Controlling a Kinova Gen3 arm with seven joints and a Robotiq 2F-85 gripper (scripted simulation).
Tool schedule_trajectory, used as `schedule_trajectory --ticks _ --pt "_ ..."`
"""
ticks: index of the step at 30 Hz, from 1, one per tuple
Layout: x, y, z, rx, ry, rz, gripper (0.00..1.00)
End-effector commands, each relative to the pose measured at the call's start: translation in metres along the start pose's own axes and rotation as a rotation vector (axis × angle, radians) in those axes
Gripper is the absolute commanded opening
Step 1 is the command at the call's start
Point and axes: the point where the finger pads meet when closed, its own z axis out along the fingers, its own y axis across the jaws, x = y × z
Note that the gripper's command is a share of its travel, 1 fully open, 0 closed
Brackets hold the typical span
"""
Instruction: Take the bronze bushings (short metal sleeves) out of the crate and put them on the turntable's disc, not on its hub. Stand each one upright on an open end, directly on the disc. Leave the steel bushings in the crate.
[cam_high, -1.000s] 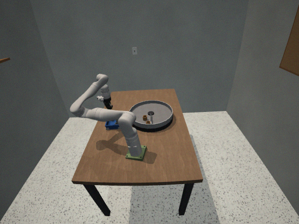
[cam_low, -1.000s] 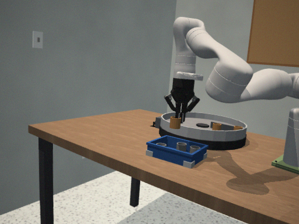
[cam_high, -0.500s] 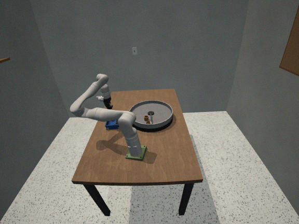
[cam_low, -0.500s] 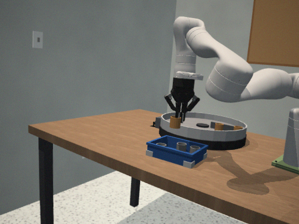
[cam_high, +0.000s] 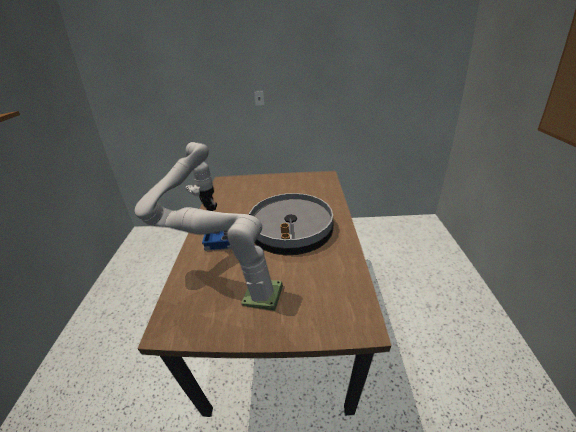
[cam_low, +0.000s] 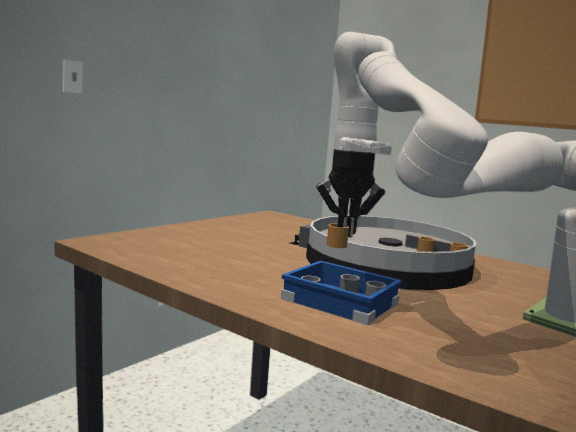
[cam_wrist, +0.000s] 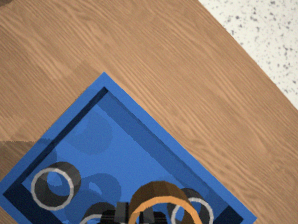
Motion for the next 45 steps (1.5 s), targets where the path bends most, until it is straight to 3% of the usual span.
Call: schedule_trajectory --ticks 1,24,45 --pt "0.001 -0.001 -0.002 0.003 0.004 -0.01 0.0" --pt "-0.006 -0.009 -0.001 0.002 0.005 -0.007 0.0" --pt "-0.043 -0.05 -0.001 0.003 0.006 -0.007 0.0"
